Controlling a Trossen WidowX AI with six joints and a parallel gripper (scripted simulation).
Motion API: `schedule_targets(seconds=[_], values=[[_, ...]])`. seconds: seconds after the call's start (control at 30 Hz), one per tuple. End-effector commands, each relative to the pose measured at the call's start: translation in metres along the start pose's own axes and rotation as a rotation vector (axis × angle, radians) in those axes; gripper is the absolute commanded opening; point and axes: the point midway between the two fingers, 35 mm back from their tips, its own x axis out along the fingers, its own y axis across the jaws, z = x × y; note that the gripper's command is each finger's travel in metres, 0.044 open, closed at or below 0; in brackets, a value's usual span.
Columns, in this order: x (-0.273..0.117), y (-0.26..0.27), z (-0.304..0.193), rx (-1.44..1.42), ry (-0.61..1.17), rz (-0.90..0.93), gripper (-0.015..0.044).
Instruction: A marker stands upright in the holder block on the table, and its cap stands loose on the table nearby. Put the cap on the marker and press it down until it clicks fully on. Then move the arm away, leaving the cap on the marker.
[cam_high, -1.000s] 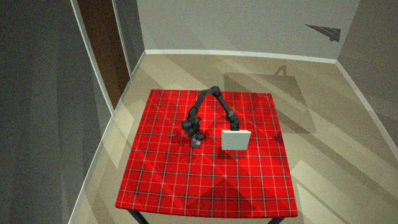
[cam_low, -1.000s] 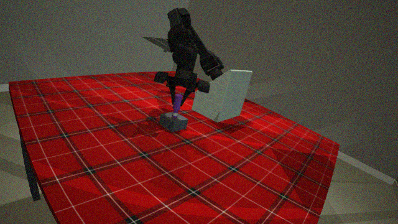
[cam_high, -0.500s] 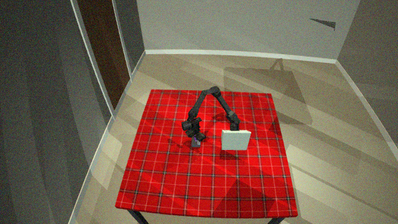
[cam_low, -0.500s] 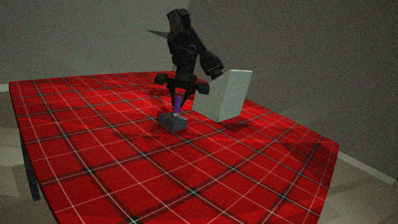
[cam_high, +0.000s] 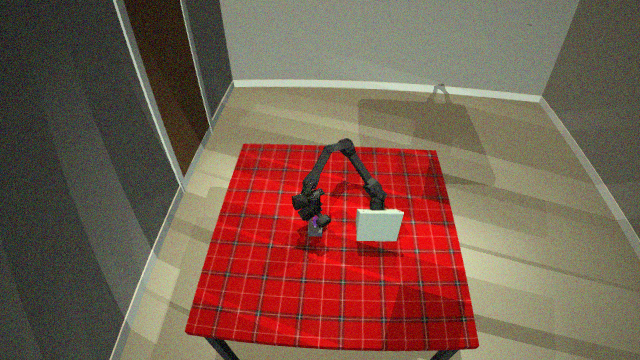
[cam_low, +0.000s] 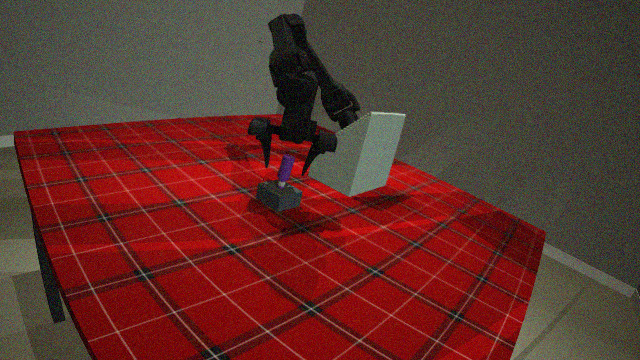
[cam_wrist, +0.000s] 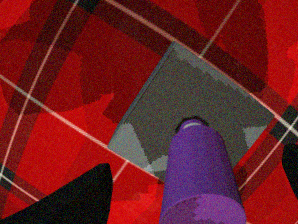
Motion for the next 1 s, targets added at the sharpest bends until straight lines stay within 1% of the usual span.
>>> schedule_targets(seconds=[0.0,0.07,0.17,0.2,0.37,0.43,0.6,0.67,0.9,0.93,0.97], values=[[0.0,0.0,0.0,0.0,0.0,0.0,0.044],[-0.012,0.0,0.002,0.0,-0.002,0.001,0.044],[-0.063,0.0,0.002,-0.001,-0.002,0.003,0.044],[-0.072,0.001,0.001,-0.001,-0.002,0.003,0.044],[-0.075,0.001,0.0,-0.001,-0.002,0.003,0.044],[-0.074,0.001,0.0,0.064,-0.001,0.002,0.0387],[-0.067,0.004,-0.001,0.541,-0.001,-0.001,0.0256],[-0.066,0.004,-0.002,0.67,-0.001,-0.003,0.0204],[-0.065,0.005,-0.002,0.686,-0.001,-0.003,0.002],[-0.065,0.005,-0.002,0.686,-0.001,-0.003,0.0],[-0.065,0.005,-0.002,0.686,-0.001,-0.003,0.0]])
